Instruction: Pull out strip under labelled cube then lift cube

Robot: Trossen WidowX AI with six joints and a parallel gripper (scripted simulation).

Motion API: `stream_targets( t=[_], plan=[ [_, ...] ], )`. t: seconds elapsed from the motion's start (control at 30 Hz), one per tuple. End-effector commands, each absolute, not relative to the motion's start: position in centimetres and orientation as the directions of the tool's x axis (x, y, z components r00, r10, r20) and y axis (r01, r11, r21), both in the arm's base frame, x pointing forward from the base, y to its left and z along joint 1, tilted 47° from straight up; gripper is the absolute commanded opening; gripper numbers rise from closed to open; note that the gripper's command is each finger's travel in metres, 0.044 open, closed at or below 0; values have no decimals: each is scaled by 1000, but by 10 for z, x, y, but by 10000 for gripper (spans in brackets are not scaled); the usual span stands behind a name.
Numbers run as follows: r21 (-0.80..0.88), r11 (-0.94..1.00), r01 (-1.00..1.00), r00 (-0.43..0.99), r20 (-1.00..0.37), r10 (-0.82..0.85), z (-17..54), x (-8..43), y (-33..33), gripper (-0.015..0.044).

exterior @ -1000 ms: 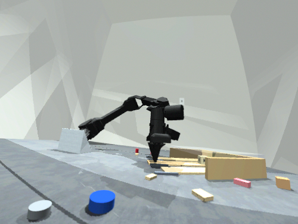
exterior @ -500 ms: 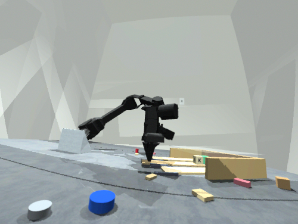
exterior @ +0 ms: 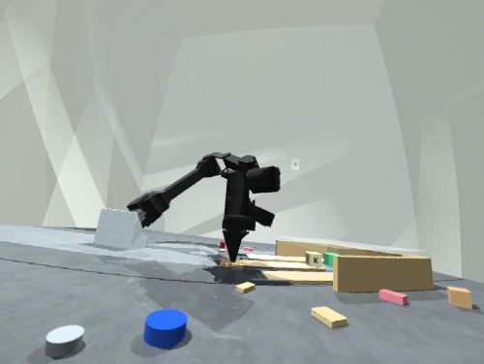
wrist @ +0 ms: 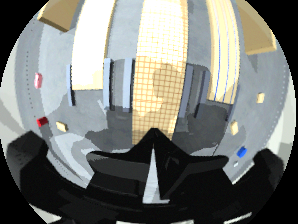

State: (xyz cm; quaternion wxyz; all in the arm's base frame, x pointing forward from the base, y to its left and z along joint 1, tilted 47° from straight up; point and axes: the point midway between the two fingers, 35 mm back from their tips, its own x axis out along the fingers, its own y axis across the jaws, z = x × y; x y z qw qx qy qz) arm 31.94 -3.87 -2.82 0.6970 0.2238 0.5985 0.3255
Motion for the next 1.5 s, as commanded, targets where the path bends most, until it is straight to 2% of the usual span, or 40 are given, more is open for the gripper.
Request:
stream_targets(
  t=[0.0,1.47],
  plan=[
    [704,687,-182,50,-691,721,-32,308,-36,0],
    [704,687,-180,47,-692,721,-44,242,-42,0]
  ],
)
